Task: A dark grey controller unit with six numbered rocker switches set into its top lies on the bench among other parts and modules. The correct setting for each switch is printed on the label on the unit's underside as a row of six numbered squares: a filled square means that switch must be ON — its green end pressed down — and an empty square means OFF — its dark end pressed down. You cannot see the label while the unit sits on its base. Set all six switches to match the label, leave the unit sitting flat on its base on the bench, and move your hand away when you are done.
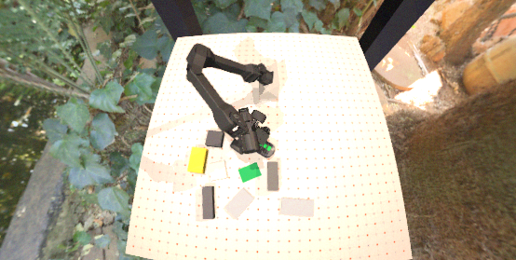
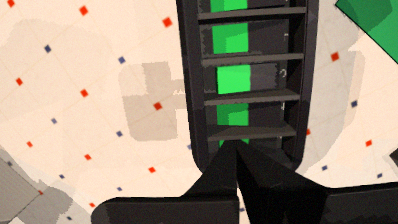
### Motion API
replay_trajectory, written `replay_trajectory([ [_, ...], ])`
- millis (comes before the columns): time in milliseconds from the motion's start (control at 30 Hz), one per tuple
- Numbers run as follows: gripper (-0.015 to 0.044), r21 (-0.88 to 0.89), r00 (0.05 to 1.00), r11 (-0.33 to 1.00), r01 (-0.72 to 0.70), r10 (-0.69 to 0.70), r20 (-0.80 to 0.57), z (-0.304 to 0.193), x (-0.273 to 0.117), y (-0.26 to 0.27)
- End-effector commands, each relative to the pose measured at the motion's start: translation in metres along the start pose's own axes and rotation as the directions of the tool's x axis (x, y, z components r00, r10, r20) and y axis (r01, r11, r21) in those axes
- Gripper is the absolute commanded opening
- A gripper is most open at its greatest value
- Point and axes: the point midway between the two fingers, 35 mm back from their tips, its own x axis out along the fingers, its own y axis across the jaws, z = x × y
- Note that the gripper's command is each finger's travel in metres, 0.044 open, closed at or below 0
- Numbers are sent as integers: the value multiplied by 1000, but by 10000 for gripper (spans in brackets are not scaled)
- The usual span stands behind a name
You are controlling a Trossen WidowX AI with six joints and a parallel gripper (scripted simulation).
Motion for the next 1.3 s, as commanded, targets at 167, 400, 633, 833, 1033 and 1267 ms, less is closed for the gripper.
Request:
replay_trajectory([
  [167, 0, -6, 1000, 1000, -1, 1, -6, -1, 2, 1],
  [400, 0, -4, 1000, 1000, -3, 3, -2, 0, -20, 0],
  [633, 0, -6, 1000, 1000, -2, 2, -5, 0, -43, 1],
  [833, 0, 2, 1000, 1000, 0, 0, -4, 28, -44, -9],
  [1033, 0, -3, 1000, 1000, -1, 1, -2, 78, -42, -18],
  [1267, 0, -4, 1000, 1000, -1, 1, -2, 80, -41, -18],
])
